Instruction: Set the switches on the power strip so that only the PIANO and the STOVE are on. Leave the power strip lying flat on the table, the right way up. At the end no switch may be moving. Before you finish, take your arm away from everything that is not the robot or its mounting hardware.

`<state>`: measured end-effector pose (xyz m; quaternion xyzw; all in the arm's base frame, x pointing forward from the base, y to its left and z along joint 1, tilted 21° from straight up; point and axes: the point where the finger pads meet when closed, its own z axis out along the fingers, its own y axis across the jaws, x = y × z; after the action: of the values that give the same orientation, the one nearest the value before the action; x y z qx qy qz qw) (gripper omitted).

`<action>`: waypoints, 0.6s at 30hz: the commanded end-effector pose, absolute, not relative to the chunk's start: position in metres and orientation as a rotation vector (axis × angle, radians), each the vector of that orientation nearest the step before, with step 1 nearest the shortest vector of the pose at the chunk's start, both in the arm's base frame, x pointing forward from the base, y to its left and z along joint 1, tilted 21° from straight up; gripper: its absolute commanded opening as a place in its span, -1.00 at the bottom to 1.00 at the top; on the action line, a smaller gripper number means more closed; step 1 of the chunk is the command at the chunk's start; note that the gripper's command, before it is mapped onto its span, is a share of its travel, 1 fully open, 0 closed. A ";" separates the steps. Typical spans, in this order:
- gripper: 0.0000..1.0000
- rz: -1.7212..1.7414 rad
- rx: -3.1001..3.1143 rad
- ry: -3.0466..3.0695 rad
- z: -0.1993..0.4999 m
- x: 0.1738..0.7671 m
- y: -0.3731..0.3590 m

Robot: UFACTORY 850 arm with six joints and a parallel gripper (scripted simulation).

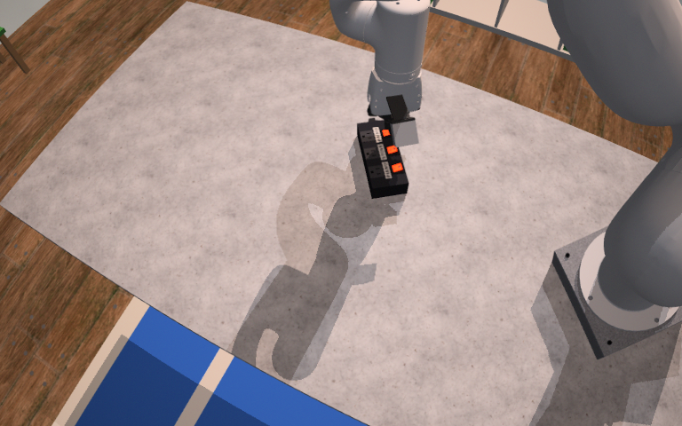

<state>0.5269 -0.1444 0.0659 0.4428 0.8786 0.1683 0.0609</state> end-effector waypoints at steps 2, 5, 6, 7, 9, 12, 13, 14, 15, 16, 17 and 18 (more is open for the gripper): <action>-1.00 0.509 1.339 2.656 0.067 0.528 -0.145; -1.00 0.509 1.339 2.656 0.067 0.528 -0.145; -1.00 0.509 1.339 2.656 0.066 0.528 -0.145; -1.00 0.509 1.339 2.656 0.066 0.528 -0.145; -1.00 0.509 1.339 2.656 0.066 0.528 -0.145; -1.00 0.509 1.339 2.656 0.066 0.528 -0.145; -1.00 0.509 1.339 2.656 0.065 0.528 -0.145; -1.00 0.509 1.339 2.656 0.065 0.528 -0.144; -1.00 0.509 1.339 2.656 0.065 0.528 -0.144; -1.00 0.509 1.339 2.656 0.064 0.528 -0.144; -1.00 0.509 1.339 2.656 0.064 0.528 -0.144; -1.00 0.509 1.339 2.656 0.064 0.528 -0.144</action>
<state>0.5276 -0.1438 0.0636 0.4428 0.8786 0.1683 0.0608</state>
